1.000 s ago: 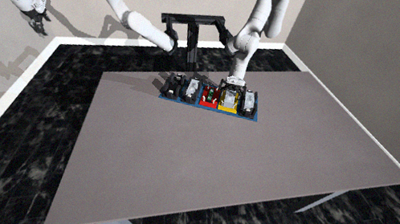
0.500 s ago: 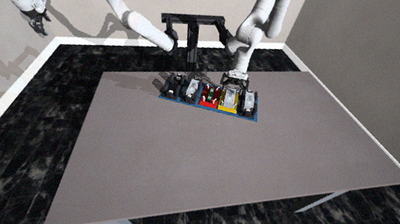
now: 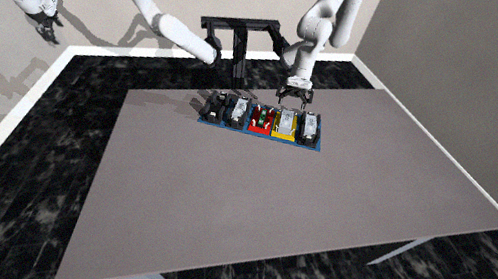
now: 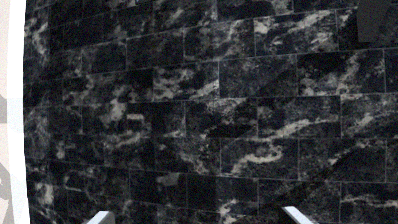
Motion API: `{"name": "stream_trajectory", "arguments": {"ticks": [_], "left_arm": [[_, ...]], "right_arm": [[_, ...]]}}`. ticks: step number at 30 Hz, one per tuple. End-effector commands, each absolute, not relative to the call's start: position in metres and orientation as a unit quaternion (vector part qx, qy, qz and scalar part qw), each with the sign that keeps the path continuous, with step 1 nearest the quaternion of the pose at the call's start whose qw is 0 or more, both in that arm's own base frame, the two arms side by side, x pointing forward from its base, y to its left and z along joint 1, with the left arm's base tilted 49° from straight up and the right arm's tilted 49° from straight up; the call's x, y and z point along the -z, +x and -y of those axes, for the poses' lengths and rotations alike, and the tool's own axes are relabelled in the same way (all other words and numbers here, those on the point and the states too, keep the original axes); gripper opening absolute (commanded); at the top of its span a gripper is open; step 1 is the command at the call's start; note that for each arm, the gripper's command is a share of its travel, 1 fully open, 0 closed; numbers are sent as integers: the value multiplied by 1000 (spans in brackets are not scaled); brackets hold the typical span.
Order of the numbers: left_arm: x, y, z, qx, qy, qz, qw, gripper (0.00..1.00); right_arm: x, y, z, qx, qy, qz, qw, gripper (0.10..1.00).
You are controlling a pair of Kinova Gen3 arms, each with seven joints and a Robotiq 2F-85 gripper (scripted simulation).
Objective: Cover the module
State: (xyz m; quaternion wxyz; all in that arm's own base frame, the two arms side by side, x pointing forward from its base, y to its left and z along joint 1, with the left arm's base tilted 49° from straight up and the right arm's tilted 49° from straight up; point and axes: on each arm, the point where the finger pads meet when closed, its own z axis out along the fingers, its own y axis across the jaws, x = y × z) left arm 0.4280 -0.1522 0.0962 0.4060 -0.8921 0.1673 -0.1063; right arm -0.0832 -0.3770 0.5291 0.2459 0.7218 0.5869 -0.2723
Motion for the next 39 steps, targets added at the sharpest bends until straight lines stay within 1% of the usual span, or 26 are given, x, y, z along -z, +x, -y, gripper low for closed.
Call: {"name": "stream_trajectory", "arguments": {"ticks": [1,39], "left_arm": [[-114,424,176,116,-892,-172,401,999],[-114,426,176,116,-892,-172,401,999]], "right_arm": [[-530,-84,377,273,722,-586,246,999],[-530,-84,377,273,722,-586,246,999]]}}
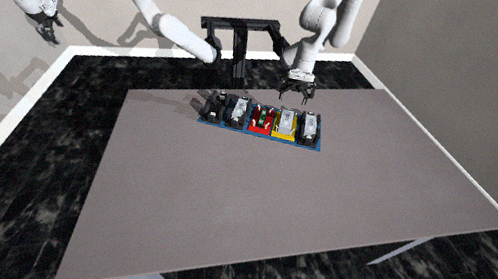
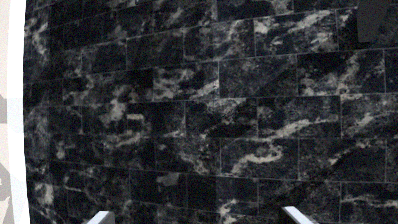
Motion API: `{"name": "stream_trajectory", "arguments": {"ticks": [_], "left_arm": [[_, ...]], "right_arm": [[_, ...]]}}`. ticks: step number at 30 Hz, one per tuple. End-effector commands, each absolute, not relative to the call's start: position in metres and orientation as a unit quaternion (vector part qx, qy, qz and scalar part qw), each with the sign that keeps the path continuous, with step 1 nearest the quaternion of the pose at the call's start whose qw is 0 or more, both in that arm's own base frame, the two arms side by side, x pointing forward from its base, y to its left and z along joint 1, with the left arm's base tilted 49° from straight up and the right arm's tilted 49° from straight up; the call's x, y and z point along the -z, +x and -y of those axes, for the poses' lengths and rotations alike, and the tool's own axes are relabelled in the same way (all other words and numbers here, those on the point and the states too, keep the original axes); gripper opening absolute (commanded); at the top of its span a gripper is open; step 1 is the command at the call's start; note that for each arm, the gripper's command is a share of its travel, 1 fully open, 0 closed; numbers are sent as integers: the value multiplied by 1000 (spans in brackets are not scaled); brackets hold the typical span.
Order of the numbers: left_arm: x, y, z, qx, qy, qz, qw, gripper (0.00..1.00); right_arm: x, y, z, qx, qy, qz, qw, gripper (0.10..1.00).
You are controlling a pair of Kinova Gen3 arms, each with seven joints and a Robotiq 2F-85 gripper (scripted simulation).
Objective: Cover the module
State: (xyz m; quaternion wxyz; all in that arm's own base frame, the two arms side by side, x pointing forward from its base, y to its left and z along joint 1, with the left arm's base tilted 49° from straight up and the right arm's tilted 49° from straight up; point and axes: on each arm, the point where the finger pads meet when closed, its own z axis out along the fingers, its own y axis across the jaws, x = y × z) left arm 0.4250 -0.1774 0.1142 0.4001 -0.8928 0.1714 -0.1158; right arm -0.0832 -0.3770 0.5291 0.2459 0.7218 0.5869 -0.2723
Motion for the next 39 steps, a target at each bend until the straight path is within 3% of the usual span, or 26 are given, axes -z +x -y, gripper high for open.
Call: {"name": "stream_trajectory", "arguments": {"ticks": [1,39], "left_arm": [[-114,426,176,116,-892,-172,401,999],[-112,427,174,118,-893,-172,400,999]], "right_arm": [[-530,-84,377,273,722,-586,246,999],[-530,-84,377,273,722,-586,246,999]]}}
